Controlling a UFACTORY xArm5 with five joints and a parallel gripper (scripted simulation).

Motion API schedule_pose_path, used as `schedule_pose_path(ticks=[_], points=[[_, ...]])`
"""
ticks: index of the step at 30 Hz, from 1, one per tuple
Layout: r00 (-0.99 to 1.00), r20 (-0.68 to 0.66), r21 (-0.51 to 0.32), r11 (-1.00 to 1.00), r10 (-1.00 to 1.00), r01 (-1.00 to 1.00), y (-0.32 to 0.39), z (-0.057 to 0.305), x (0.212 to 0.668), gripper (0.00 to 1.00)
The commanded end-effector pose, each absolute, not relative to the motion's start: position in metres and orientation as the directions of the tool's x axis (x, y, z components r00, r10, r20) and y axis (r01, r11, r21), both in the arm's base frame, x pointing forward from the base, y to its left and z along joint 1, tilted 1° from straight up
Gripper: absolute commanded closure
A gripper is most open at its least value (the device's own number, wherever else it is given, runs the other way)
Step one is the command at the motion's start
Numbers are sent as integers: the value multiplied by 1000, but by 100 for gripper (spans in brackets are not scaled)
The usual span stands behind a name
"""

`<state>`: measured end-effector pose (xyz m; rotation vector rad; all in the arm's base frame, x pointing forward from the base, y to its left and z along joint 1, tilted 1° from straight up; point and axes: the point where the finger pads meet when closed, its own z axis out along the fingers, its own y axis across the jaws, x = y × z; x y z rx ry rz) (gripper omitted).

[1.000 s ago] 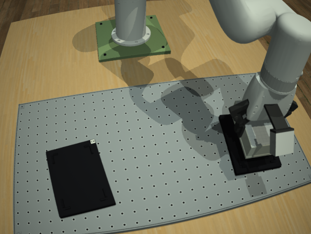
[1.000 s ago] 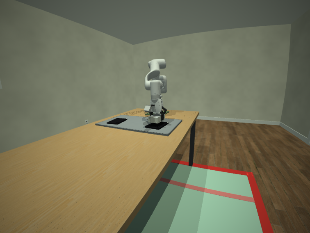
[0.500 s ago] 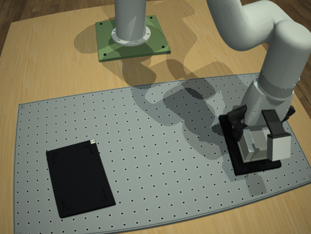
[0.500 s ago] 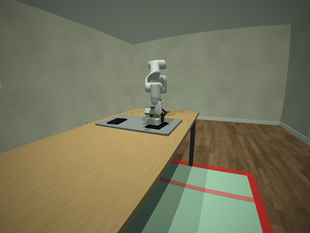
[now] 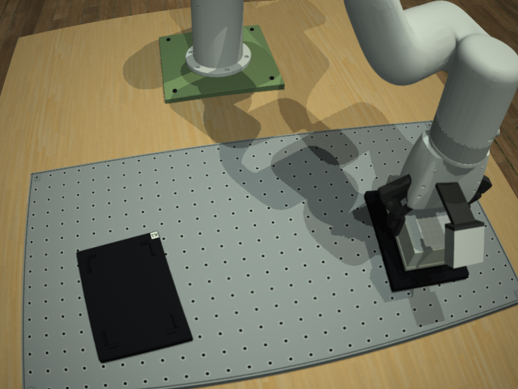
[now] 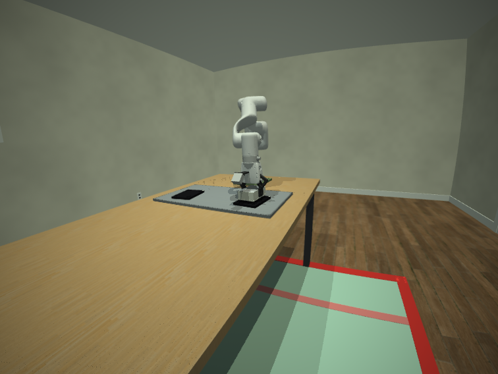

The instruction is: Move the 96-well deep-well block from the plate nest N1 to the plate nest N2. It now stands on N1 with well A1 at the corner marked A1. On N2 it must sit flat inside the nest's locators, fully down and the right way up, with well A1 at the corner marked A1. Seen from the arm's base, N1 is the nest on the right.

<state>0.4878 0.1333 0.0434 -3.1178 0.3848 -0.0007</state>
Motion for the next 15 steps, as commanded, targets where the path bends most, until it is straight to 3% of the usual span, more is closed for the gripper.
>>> schedule_pose_path(ticks=[1, 15], points=[[970, 4, -2, -970, -243, -243, 134, 45, 489, 100], [970, 4, -2, -970, -243, -243, 134, 43, 489, 100]])
